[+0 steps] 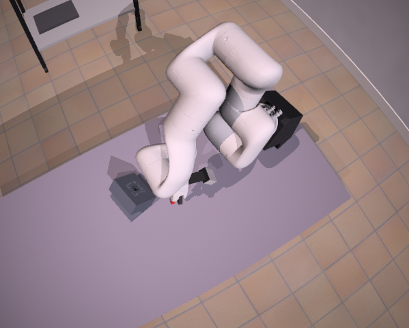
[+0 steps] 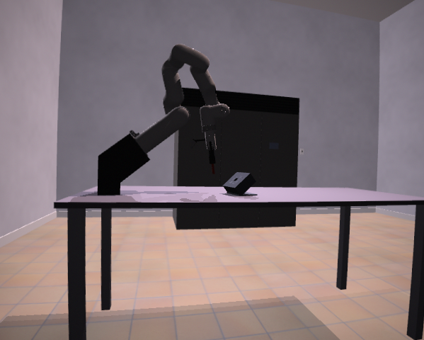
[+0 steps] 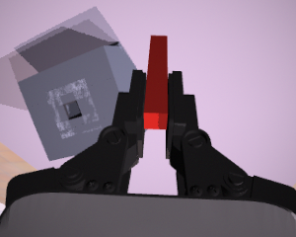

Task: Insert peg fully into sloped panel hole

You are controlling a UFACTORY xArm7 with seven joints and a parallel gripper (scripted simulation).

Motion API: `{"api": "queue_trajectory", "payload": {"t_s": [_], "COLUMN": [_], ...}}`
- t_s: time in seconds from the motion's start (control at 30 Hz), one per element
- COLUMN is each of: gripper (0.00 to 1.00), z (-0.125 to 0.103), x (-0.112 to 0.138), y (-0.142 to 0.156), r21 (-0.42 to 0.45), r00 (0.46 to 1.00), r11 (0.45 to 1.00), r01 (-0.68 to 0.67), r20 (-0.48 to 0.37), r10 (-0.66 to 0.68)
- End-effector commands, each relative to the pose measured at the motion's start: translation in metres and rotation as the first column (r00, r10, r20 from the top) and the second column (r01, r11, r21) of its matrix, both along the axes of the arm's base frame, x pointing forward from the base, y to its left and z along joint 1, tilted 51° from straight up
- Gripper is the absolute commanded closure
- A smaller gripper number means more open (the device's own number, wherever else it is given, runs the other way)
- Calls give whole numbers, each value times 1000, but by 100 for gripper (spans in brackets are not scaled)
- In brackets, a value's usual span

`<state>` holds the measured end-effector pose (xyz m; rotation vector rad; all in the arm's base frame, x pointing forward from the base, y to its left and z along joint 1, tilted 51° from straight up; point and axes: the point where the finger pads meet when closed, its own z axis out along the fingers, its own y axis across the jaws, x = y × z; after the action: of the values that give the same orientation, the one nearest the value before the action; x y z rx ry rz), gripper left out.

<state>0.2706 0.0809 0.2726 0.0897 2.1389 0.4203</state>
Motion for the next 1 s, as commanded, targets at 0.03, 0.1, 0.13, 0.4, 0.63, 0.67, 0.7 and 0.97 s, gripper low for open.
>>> {"api": "queue_trajectory", "payload": {"t_s": [0.03,0.1,0.13,0.4,0.63,0.67,0.7,0.97], "gripper": [100,100,100,100,100,100,100,100], "z": [7,9,9,16,20,21,22,26], "x": [2,2,3,4,5,5,6,6], "y": [-8,-12,-13,-24,-34,-36,-37,-48], "r21": [39,54,62,115,161,169,176,230], "r00": [1000,999,999,998,996,995,995,992], "r11": [999,998,998,992,984,982,981,967], "r01": [20,28,32,58,78,81,84,105], "r20": [12,16,17,28,36,37,38,44], "r10": [-21,-29,-33,-61,-85,-88,-92,-118]}}
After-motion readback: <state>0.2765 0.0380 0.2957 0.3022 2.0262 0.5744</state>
